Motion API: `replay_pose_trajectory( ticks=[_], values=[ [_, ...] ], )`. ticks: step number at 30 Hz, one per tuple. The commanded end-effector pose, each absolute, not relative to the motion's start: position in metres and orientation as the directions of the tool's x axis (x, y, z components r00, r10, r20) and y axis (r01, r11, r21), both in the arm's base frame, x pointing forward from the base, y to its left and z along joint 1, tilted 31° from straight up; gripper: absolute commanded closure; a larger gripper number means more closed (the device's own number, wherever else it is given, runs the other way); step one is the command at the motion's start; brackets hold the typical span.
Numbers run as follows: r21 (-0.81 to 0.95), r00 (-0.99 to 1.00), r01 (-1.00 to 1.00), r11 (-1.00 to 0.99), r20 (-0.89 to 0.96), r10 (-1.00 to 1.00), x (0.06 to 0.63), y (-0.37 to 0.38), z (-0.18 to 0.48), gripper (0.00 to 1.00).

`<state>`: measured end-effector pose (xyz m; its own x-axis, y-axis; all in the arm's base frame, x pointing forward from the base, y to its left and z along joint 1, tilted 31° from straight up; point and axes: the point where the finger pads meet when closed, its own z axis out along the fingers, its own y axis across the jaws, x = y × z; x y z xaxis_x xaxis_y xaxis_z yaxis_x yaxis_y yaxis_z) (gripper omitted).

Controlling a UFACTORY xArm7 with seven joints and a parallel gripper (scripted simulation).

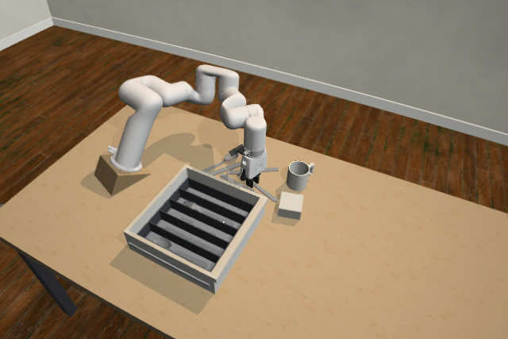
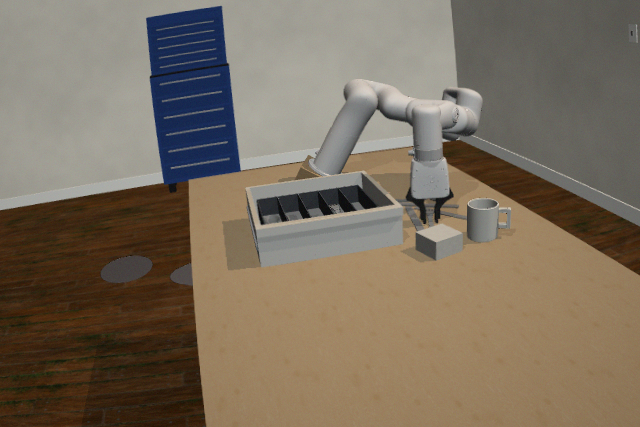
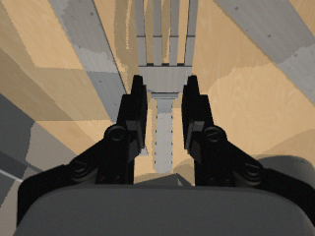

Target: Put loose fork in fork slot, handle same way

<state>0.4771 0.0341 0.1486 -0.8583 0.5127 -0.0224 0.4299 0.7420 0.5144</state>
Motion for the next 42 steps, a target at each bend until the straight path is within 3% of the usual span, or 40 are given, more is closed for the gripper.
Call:
replay_pose_trajectory(
  ticks=[1,2,42],
  values=[
    [0.515,-0.858,0.429,0.742,-0.023,0.512,0.4776,0.0343,0.1483,0.72],
    [0.515,-0.858,0.429,0.742,-0.023,0.512,0.4776,0.0343,0.1483,0.97],
    [0.515,-0.858,0.429,0.742,-0.023,0.512,0.4776,0.0343,0.1483,0.97]
  ],
)
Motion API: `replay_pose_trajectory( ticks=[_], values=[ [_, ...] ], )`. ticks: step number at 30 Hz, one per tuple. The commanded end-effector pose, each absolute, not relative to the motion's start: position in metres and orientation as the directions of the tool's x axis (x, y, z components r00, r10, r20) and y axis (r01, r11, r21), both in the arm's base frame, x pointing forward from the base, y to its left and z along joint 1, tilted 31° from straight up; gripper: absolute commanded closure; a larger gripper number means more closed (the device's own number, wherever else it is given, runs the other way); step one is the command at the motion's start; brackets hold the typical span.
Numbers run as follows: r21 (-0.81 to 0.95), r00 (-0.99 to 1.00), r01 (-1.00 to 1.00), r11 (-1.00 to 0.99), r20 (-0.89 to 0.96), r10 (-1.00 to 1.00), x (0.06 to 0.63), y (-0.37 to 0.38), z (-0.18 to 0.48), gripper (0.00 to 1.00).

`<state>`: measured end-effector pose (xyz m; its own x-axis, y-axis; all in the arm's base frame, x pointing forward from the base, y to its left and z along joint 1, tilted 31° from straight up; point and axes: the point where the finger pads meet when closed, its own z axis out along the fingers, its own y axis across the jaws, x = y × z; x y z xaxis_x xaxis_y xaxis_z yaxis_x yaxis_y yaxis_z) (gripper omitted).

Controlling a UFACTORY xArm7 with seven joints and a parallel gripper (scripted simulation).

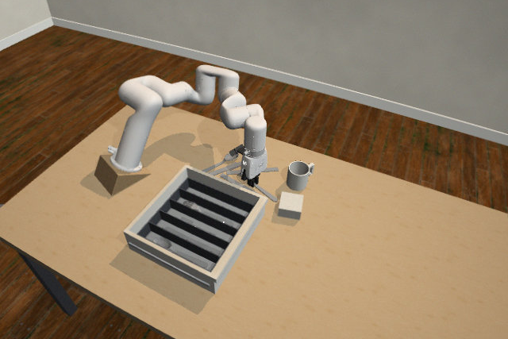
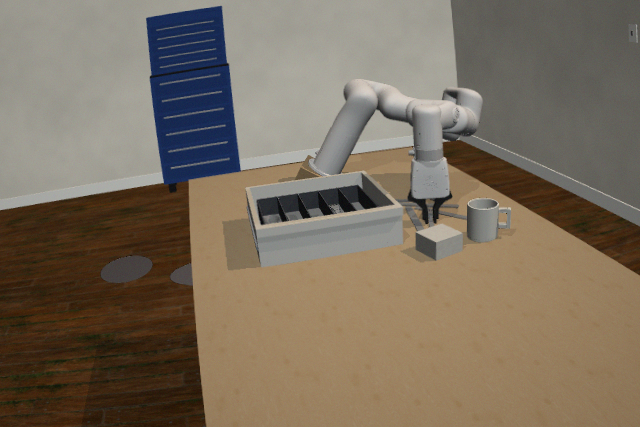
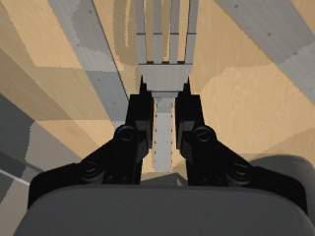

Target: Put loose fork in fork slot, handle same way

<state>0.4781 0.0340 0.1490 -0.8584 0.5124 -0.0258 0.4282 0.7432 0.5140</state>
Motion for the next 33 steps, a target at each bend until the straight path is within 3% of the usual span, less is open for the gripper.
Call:
replay_pose_trajectory(
  ticks=[1,17,33],
  values=[
    [0.515,-0.858,0.429,0.742,-0.023,0.512,0.478,0.034,0.148,0.97],
    [0.515,-0.858,0.429,0.742,-0.023,0.512,0.474,0.028,0.161,0.97],
    [0.515,-0.858,0.429,0.742,-0.023,0.512,0.456,0.0,0.215,0.97]
  ],
)
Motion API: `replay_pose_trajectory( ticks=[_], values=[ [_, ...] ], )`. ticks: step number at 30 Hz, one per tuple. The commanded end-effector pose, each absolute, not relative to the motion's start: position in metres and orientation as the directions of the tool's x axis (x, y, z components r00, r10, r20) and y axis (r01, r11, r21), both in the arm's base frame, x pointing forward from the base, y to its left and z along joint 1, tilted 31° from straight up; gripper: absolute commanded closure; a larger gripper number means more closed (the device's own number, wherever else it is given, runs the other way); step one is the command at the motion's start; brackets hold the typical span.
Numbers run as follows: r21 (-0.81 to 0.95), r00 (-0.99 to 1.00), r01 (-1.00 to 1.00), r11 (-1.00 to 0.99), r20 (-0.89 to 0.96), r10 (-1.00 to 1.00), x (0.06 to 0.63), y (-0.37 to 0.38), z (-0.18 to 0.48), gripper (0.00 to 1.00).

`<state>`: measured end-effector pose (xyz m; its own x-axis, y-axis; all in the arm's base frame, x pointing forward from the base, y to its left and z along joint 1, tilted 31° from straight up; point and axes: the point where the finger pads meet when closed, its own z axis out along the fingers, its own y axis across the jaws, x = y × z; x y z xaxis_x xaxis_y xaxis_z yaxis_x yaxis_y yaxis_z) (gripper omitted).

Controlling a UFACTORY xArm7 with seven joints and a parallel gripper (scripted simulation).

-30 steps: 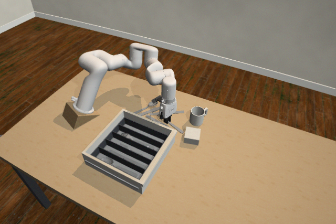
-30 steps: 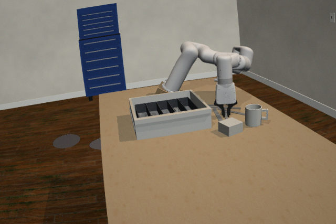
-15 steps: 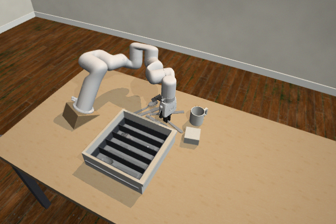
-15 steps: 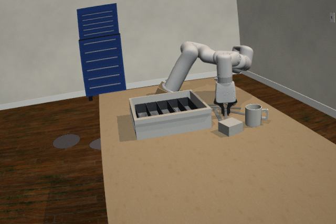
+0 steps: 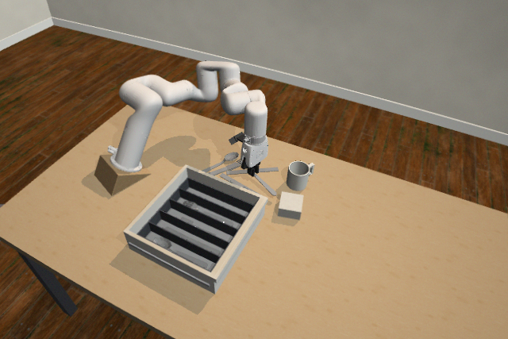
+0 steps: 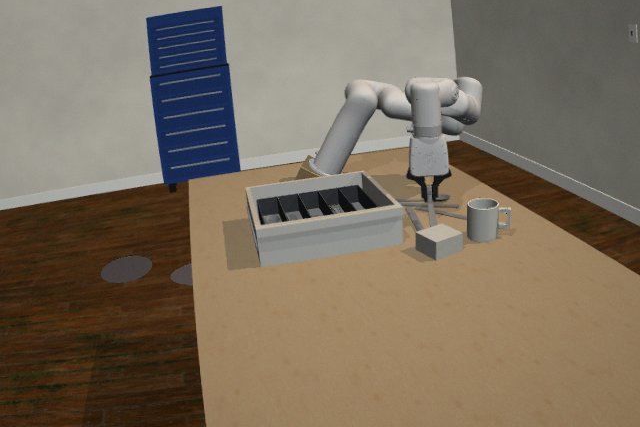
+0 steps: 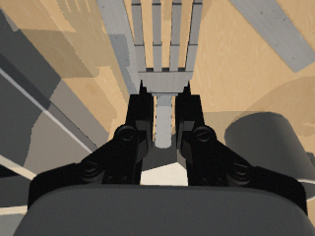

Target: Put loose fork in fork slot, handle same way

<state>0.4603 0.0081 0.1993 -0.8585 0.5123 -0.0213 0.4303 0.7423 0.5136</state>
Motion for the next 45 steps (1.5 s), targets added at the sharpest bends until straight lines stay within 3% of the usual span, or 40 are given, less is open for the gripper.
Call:
replay_pose_trajectory(
  ticks=[1,16,45],
  values=[
    [0.515,-0.858,0.429,0.742,-0.023,0.512,0.456,0.0,0.215,0.97],
    [0.515,-0.858,0.429,0.742,-0.023,0.512,0.435,-0.032,0.279,0.97],
    [0.515,-0.858,0.429,0.742,-0.023,0.512,0.428,-0.042,0.3,0.97]
  ],
)
